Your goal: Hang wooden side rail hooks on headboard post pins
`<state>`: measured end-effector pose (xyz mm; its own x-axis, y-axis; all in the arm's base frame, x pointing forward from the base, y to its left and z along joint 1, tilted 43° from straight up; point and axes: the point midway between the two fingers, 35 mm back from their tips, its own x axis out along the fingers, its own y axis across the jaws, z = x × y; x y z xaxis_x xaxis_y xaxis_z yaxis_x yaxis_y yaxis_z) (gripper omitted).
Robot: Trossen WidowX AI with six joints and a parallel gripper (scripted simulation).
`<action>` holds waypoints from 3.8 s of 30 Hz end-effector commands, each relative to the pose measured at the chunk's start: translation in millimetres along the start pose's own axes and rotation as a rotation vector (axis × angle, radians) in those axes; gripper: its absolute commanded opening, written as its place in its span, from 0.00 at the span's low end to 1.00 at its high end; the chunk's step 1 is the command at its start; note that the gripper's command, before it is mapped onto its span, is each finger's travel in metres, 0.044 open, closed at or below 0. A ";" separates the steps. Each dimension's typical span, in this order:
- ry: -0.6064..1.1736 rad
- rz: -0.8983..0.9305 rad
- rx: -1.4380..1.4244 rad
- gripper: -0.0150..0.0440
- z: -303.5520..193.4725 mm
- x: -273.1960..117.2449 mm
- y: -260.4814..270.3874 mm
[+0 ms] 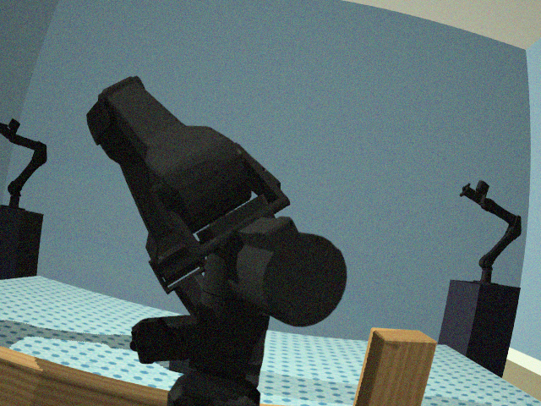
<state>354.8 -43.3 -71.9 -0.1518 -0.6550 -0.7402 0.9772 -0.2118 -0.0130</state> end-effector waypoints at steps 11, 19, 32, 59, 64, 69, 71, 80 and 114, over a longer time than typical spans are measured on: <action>0.005 0.018 0.004 0.25 -2.8 -7.7 3.9; 0.005 0.018 0.004 0.25 -3.7 -6.8 4.8; 0.005 0.018 0.004 0.25 -5.1 -5.5 6.4; 0.006 0.018 0.004 0.25 -7.3 -7.3 8.5; 0.006 0.018 0.004 0.25 -7.6 -7.7 8.9; 0.006 0.018 0.004 0.25 -8.2 -7.3 8.7; 0.006 0.018 0.004 0.25 -8.4 -7.1 8.4; 0.006 0.018 0.004 0.25 -9.4 -6.1 7.5; 0.006 0.018 0.004 0.25 -13.3 -4.1 4.0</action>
<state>360.9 -37.3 -77.6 -0.1409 -0.6576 -0.7400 0.9781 -0.2084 -0.0011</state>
